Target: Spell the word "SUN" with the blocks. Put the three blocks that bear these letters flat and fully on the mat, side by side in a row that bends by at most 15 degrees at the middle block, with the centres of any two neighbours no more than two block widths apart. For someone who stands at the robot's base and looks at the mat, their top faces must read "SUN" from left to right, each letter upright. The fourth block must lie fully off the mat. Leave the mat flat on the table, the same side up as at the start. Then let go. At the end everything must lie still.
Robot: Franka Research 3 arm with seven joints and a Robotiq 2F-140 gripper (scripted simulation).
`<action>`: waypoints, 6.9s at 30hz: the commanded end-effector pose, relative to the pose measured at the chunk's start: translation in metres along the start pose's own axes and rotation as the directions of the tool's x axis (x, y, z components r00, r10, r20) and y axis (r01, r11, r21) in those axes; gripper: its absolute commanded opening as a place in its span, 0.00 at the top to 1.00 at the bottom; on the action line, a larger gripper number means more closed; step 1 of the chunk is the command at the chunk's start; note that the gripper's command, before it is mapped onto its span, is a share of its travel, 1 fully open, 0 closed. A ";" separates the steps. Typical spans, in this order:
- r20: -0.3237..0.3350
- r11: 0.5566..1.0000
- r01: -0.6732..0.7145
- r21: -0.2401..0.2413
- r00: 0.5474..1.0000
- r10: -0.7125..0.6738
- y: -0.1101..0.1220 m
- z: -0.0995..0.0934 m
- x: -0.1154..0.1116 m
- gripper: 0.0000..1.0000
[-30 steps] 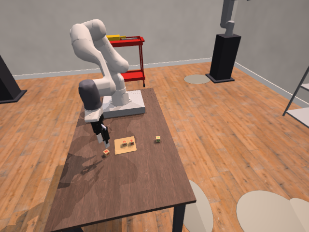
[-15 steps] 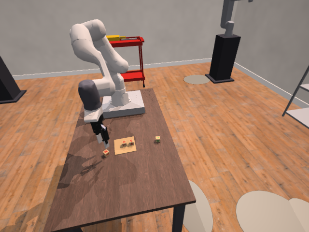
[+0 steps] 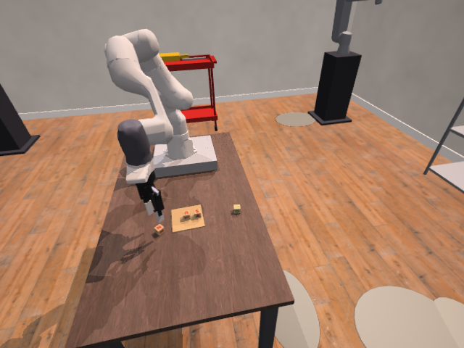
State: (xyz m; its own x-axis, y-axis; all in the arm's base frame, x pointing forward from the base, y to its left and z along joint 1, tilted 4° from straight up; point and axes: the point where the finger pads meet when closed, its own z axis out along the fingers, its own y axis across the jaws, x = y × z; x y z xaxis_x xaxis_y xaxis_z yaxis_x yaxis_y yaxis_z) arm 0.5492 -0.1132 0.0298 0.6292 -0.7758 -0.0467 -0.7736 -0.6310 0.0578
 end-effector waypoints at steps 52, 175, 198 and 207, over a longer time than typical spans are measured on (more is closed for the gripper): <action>-0.001 1.000 -0.008 0.003 1.000 0.008 -0.001 0.050 0.001 0.60; -0.001 1.000 -0.008 0.003 1.000 0.008 0.000 0.051 0.003 0.60; -0.001 1.000 -0.008 0.003 1.000 0.008 0.000 0.051 0.003 0.60; -0.001 1.000 -0.008 0.003 1.000 0.008 0.000 0.059 0.003 0.60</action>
State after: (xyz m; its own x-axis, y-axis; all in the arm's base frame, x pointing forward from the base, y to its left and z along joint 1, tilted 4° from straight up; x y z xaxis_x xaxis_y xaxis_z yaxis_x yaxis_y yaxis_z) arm 0.5462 -0.1141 -0.0248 0.6241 -0.7799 -0.0481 -0.7779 -0.6259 0.0553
